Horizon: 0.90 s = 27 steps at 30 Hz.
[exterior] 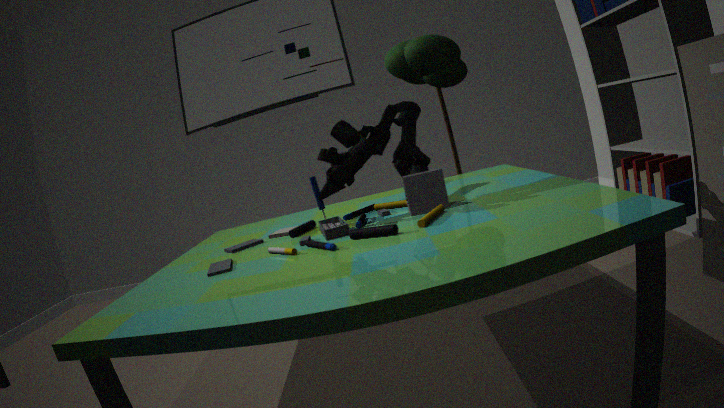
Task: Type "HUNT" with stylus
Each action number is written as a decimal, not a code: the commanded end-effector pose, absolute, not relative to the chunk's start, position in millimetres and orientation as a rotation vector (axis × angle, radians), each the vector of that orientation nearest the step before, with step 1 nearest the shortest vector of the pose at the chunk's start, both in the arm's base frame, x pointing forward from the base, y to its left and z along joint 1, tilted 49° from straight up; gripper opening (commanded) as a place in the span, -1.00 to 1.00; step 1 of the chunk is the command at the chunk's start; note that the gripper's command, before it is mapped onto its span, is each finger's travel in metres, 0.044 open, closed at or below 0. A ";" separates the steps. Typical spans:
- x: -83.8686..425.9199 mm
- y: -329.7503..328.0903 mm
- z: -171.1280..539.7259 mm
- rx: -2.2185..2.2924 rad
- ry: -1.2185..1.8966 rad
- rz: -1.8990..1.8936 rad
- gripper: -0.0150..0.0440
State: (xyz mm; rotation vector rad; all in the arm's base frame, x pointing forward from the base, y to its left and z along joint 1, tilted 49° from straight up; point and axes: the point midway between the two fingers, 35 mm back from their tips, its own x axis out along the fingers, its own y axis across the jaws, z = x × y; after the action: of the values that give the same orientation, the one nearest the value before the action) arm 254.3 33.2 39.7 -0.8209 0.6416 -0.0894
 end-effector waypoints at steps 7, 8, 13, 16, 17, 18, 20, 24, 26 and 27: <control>245.6 37.6 19.1 -0.744 0.755 -0.217 -0.49; 244.7 38.0 17.6 -0.739 0.762 -0.231 -0.49; 240.3 40.3 11.4 -0.721 0.781 -0.304 -0.49; 237.9 41.9 8.8 -0.715 0.781 -0.347 -0.49; 237.2 42.5 8.1 -0.714 0.779 -0.361 -0.49; 236.4 43.1 7.5 -0.713 0.777 -0.376 -0.49; 235.1 44.5 6.4 -0.711 0.769 -0.403 -0.49; 232.8 47.8 5.2 -0.712 0.743 -0.453 -0.49; 231.8 49.7 4.8 -0.714 0.726 -0.475 -0.49; 231.4 50.8 4.7 -0.715 0.716 -0.485 -0.49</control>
State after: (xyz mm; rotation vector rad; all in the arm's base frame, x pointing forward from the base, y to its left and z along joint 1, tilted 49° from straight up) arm 235.2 50.3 6.9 -0.7018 0.7398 -0.4400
